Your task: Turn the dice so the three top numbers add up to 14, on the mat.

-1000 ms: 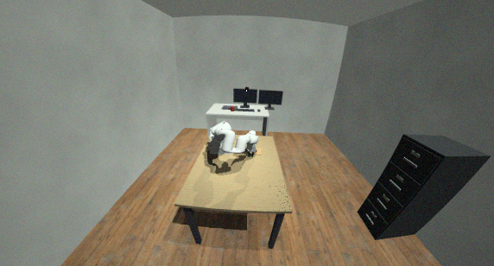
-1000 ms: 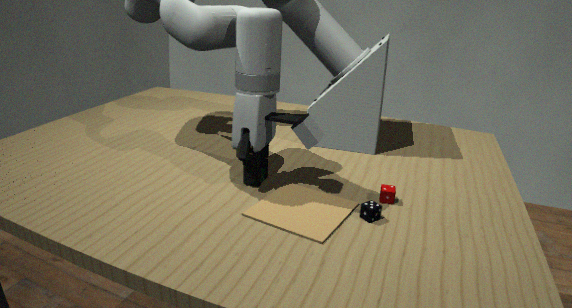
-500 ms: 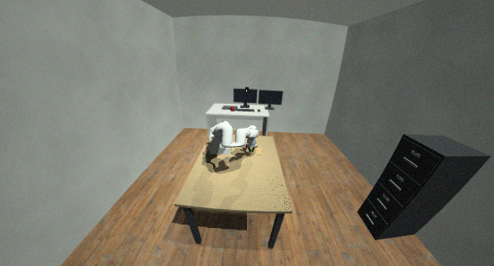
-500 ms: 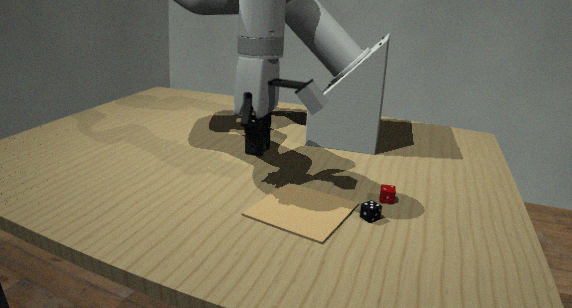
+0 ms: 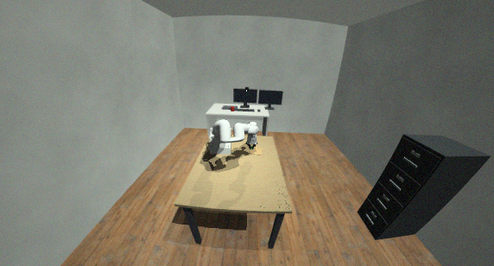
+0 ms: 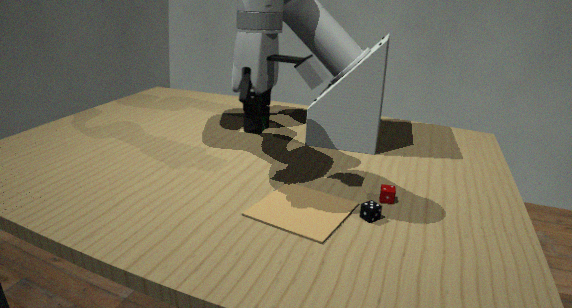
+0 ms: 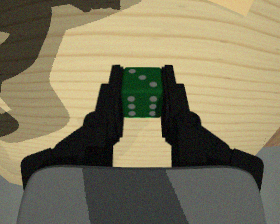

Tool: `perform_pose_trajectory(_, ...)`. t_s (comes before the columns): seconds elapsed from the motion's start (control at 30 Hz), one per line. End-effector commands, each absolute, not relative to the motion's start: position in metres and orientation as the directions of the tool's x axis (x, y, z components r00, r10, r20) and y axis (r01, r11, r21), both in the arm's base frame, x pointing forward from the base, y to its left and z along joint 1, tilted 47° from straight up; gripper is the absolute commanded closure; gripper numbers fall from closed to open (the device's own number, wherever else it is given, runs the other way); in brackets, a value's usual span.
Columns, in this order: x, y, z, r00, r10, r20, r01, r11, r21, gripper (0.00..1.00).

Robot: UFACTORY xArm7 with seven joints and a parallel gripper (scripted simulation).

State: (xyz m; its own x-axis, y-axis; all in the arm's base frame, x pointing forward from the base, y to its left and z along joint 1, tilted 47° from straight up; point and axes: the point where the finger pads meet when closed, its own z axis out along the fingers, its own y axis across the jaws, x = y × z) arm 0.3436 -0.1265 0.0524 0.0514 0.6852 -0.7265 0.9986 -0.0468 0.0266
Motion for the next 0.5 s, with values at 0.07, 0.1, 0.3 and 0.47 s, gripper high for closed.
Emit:
perform_pose_trajectory(0.07,0.359,-0.100,0.035,0.061,0.700,-0.712,0.998,-0.046,0.039,0.79)
perform_pose_trajectory(0.1,0.364,-0.086,0.022,0.062,0.702,-0.709,0.998,-0.048,0.040,0.79)
perform_pose_trajectory(0.3,0.369,-0.061,-0.006,0.056,0.695,-0.716,0.998,-0.047,0.033,0.79)
perform_pose_trajectory(0.47,0.369,-0.049,-0.021,0.050,0.686,-0.725,0.999,-0.044,0.027,0.79)
